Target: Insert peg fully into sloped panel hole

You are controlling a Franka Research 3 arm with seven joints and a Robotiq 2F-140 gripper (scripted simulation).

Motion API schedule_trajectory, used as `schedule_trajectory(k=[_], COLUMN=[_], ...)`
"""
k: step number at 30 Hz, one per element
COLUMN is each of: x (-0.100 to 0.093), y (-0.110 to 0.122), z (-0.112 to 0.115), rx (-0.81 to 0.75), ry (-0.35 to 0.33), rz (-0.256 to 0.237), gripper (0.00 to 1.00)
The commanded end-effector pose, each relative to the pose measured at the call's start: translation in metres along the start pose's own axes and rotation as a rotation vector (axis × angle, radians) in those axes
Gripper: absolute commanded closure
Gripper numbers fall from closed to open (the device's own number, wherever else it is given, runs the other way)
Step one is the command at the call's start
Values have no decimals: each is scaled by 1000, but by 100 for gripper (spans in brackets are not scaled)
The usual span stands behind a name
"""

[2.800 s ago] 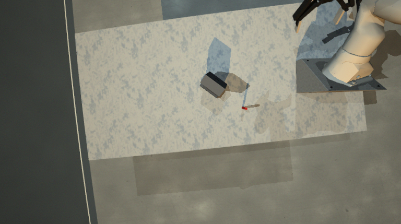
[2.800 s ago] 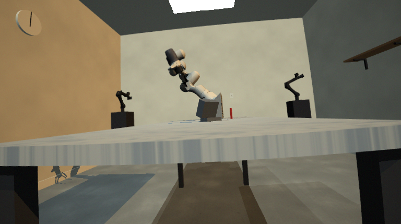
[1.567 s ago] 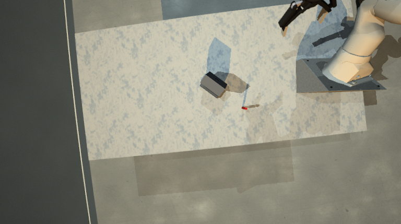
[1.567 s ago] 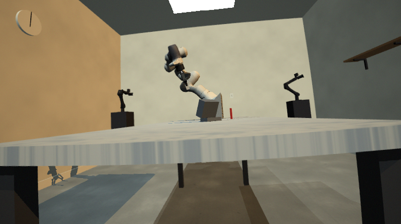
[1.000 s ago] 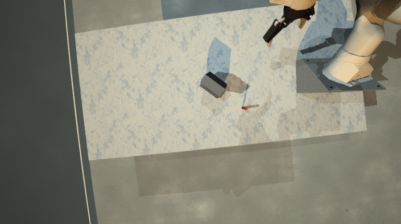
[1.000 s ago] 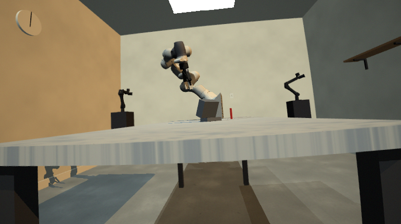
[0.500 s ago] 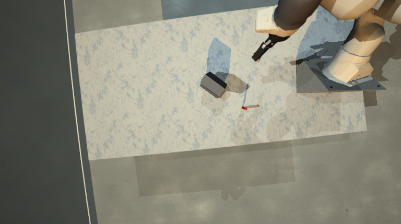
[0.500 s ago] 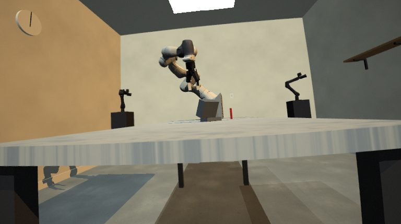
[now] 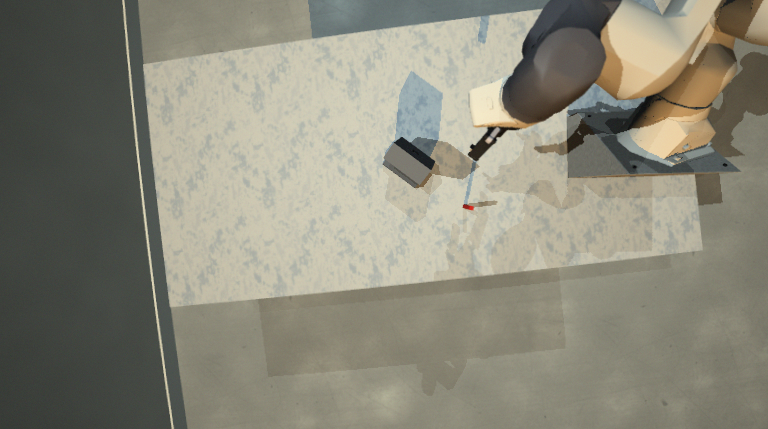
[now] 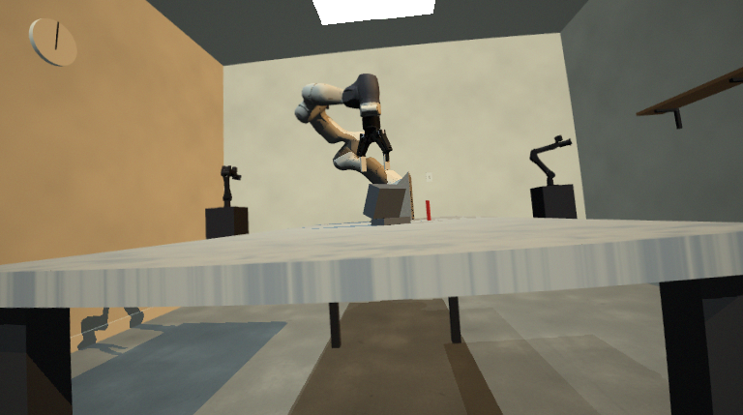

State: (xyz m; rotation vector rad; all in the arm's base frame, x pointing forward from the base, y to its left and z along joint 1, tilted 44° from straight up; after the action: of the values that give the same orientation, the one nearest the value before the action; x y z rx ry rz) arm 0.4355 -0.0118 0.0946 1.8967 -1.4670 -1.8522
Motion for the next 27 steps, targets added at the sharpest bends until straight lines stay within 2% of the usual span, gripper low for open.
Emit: schedule_trajectory(k=[1,16,18,27], x=[1,39,39,69], y=[-14,-117,-117,-176], z=[-4,25,25,59], rx=[-40,-272,-272,-412], ry=[25,92,92,122], rz=[-9,-24,-24,-40], gripper=[0,0,0,0])
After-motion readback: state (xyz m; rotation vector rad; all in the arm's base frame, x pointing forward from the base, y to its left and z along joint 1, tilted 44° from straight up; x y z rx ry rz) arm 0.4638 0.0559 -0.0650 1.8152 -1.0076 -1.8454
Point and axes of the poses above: the point where the finger pads meet when closed, its own x axis out along the fingers, its own y axis across the jaws, z = x × y, the point moved 3 cm from there along -x, back along the fingers, and after that the axes turned 11 degrees about -x, right-handed, at the moved point
